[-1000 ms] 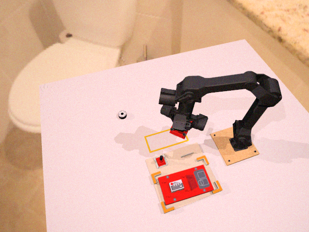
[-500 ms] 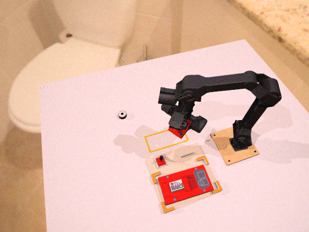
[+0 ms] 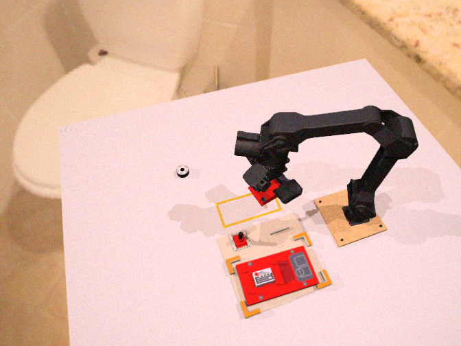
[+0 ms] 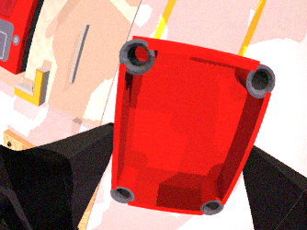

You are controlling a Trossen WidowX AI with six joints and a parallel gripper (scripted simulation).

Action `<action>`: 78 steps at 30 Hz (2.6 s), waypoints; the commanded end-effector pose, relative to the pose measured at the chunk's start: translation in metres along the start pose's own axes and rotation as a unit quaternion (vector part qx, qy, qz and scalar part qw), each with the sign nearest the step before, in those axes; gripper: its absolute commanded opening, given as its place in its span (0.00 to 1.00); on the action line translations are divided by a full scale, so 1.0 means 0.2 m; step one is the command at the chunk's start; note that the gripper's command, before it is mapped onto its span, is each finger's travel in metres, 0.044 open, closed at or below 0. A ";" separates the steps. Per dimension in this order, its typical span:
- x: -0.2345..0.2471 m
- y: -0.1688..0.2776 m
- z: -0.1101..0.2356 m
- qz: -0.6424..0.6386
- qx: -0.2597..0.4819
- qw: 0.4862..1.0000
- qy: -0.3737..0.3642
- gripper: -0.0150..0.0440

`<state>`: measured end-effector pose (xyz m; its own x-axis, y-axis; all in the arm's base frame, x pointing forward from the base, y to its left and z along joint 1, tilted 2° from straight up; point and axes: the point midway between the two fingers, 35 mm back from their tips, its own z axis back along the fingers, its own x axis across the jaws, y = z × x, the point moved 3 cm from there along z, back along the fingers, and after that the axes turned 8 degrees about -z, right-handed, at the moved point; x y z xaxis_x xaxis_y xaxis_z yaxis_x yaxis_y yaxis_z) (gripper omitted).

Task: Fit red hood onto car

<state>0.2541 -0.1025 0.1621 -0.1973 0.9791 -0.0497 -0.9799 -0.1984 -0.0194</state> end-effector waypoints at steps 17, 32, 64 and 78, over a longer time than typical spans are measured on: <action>-0.01 -0.03 -0.07 -0.120 -0.001 0.993 0.002 0.25; 0.00 -0.02 -0.38 -0.120 -0.001 0.993 0.002 0.25; 0.00 -0.02 0.02 -0.121 -0.003 0.993 0.000 1.00; -0.01 -0.03 0.00 -0.120 -0.009 0.993 0.004 1.00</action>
<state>0.2598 -0.1031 0.1621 0.0413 0.9979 -0.0490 -0.9981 0.0390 -0.0473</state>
